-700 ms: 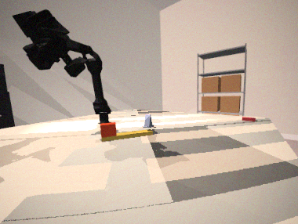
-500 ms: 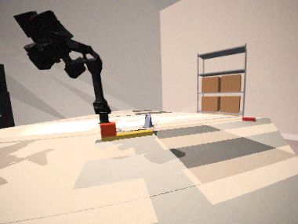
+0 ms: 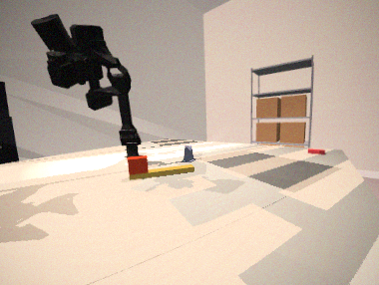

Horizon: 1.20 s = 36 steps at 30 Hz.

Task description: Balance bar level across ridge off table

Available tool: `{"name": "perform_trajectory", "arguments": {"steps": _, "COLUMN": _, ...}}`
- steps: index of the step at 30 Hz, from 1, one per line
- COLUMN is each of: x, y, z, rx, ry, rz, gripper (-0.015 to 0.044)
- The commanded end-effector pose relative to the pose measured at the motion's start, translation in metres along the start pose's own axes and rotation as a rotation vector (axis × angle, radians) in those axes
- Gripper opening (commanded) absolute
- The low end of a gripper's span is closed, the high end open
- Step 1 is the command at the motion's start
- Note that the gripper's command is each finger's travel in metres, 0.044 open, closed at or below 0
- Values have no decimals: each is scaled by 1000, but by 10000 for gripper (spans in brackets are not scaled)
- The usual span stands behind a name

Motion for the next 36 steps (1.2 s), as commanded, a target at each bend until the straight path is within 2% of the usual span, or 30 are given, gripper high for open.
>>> {"name": "perform_trajectory", "arguments": {"steps": 1, "x": -2, "y": 4, "z": -9, "rx": -4, "ry": 45, "rz": 105, "gripper": 315}}
{"name": "perform_trajectory", "arguments": {"steps": 19, "x": -18, "y": 29, "z": -48, "rx": 58, "ry": 268, "rz": 589, "gripper": 315}}
{"name": "perform_trajectory", "arguments": {"steps": 36, "x": -34, "y": 57, "z": -76, "rx": 236, "ry": 476, "rz": 1075, "gripper": 315}}
Point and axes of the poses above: the point midway between the two fingers, 35 mm back from their tips, its own z axis back along the fingers, its own x axis across the jaws, y = z × x, the point moved 7 cm from there along z, back along the fingers, and after that the axes turned 8 degrees about z, right-handed, at the moved point
